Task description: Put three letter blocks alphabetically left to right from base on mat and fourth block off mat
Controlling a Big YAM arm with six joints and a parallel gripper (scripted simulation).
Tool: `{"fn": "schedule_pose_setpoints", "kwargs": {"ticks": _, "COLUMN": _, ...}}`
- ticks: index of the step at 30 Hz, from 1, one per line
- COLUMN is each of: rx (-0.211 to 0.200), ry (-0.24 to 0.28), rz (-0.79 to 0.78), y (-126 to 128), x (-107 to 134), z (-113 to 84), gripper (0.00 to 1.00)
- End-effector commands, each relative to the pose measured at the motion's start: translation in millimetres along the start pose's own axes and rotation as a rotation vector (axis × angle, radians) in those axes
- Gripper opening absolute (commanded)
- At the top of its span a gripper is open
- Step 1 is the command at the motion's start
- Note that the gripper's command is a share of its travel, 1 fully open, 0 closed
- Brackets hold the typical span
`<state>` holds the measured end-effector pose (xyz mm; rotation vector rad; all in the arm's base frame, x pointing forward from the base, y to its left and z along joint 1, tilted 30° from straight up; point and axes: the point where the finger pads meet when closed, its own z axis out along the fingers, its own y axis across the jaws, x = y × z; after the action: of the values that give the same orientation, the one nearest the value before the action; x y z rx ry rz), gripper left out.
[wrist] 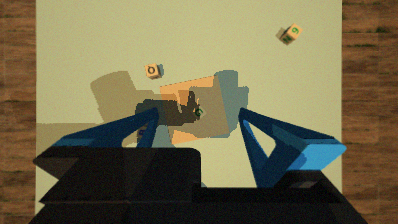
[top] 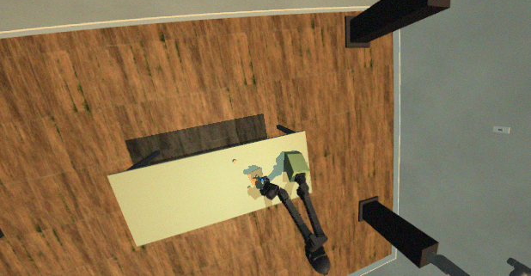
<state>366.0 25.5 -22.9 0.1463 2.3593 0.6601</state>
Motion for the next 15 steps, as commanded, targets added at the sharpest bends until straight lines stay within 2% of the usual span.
{"fn": "schedule_pose_setpoints", "kwargs": {"ticks": 1, "rx": 0.008, "ry": -0.024, "rz": -0.012, "y": -12, "x": -24, "z": 6.6, "gripper": 1.0}}
{"fn": "schedule_pose_setpoints", "kwargs": {"ticks": 3, "rx": 0.01, "ry": -0.023, "rz": -0.013, "y": -24, "x": -39, "z": 15.9, "gripper": 1.0}}
{"fn": "schedule_pose_setpoints", "kwargs": {"ticks": 6, "rx": 0.014, "ry": -0.022, "rz": -0.016, "y": -56, "x": -71, "z": 36.1, "gripper": 1.0}}
{"fn": "schedule_pose_setpoints", "kwargs": {"ticks": 7, "rx": 0.014, "ry": -0.022, "rz": -0.016, "y": -59, "x": -74, "z": 37.6, "gripper": 1.0}}
{"fn": "schedule_pose_setpoints", "kwargs": {"ticks": 9, "rx": 0.015, "ry": -0.023, "rz": -0.017, "y": -87, "x": -96, "z": 52.2, "gripper": 1.0}}
{"fn": "schedule_pose_setpoints", "kwargs": {"ticks": 12, "rx": 0.015, "ry": -0.023, "rz": -0.017, "y": -91, "x": -100, "z": 54.3, "gripper": 1.0}}
{"fn": "schedule_pose_setpoints", "kwargs": {"ticks": 15, "rx": 0.016, "ry": -0.027, "rz": -0.018, "y": -147, "x": -134, "z": 76.8, "gripper": 1.0}}
